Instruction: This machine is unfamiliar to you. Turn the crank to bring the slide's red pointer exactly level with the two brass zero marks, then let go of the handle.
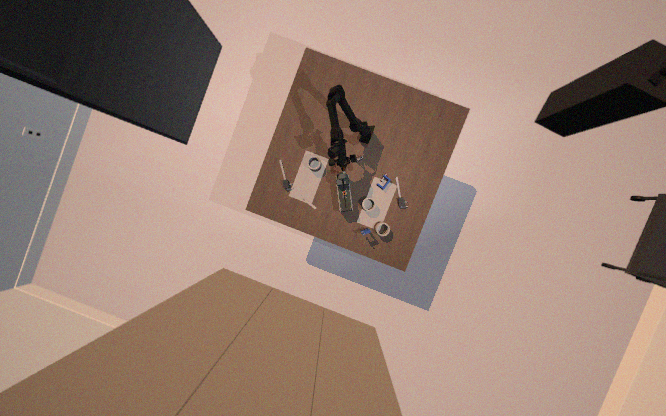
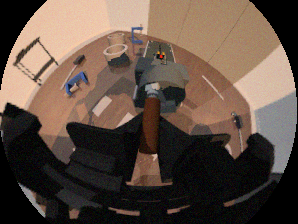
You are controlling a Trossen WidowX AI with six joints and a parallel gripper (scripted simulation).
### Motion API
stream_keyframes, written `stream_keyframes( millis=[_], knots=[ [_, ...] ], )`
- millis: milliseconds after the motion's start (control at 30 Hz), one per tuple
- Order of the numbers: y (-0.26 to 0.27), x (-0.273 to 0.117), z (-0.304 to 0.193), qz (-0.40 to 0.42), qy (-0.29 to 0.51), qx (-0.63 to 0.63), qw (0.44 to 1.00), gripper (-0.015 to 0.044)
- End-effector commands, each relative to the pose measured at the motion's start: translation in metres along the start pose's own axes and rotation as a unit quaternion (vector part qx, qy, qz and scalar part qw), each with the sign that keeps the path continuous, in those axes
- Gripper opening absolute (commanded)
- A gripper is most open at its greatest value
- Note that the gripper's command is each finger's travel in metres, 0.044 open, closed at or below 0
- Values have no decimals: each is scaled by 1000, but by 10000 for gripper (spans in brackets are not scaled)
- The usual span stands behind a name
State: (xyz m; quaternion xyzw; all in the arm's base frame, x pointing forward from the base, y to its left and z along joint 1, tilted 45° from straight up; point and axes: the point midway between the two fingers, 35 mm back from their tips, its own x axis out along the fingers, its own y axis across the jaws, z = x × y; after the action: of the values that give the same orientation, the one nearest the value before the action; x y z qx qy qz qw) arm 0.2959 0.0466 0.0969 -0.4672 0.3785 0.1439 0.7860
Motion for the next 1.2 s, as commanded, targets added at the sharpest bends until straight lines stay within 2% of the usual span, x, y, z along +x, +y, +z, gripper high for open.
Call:
stream_keyframes(
  millis=[0,1167],
  knots=[
    [-8,-4,3,-11,-5,3,1000,0],
    [-13,-4,3,-11,-5,3,1000,0]
  ],
)
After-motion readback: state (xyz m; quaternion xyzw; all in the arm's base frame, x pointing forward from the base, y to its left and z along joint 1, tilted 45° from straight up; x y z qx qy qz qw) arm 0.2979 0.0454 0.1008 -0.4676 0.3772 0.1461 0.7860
